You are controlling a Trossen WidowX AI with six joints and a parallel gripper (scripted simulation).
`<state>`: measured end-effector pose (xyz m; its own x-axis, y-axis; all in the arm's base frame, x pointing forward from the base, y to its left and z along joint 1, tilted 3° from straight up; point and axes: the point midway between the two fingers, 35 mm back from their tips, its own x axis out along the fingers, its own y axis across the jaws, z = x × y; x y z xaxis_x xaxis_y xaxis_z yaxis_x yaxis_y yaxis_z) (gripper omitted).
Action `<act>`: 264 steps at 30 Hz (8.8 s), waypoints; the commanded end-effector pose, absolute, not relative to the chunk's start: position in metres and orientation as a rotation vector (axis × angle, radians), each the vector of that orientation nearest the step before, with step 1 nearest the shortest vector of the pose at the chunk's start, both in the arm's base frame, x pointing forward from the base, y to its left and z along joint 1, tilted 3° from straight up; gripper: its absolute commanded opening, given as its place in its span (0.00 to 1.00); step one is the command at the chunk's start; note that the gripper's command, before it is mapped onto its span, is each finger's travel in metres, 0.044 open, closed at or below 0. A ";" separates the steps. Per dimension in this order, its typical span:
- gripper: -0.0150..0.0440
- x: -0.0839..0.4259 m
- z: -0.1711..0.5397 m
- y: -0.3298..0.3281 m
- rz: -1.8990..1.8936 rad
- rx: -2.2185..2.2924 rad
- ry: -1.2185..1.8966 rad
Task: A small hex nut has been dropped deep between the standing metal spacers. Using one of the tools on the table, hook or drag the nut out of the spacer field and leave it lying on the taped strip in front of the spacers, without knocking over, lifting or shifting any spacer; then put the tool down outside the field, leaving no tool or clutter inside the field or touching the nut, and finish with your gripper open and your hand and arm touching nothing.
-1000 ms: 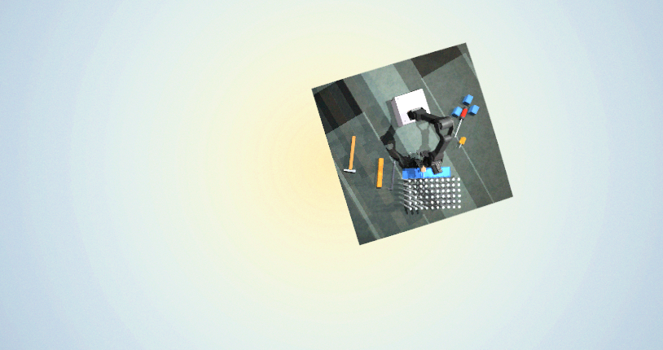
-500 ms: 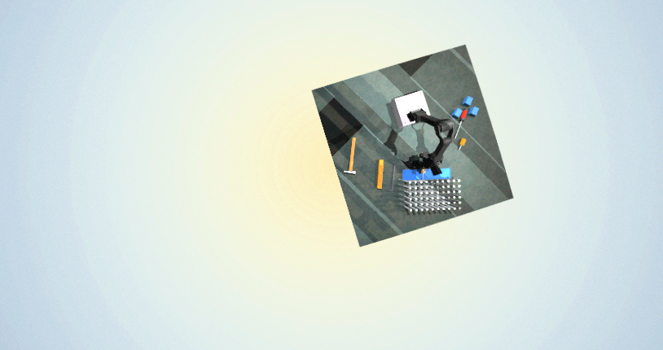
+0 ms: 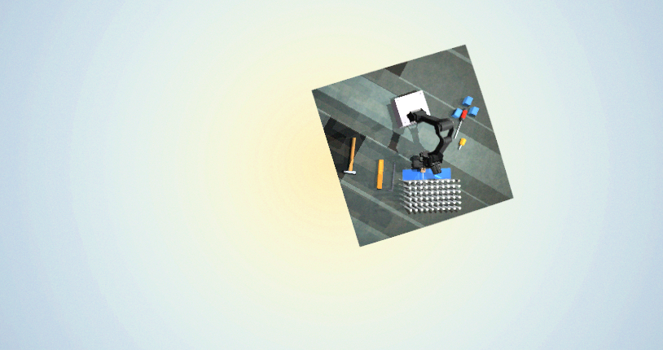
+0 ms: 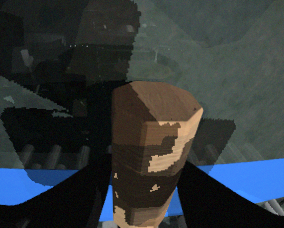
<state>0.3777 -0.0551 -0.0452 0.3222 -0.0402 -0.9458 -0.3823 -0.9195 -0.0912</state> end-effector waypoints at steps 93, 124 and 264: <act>0.25 0.326 -0.048 -0.034 1.632 -2.285 0.382; 0.25 0.309 -0.049 -0.027 1.634 -2.284 0.381; 0.25 0.239 0.007 0.011 1.639 -2.278 0.379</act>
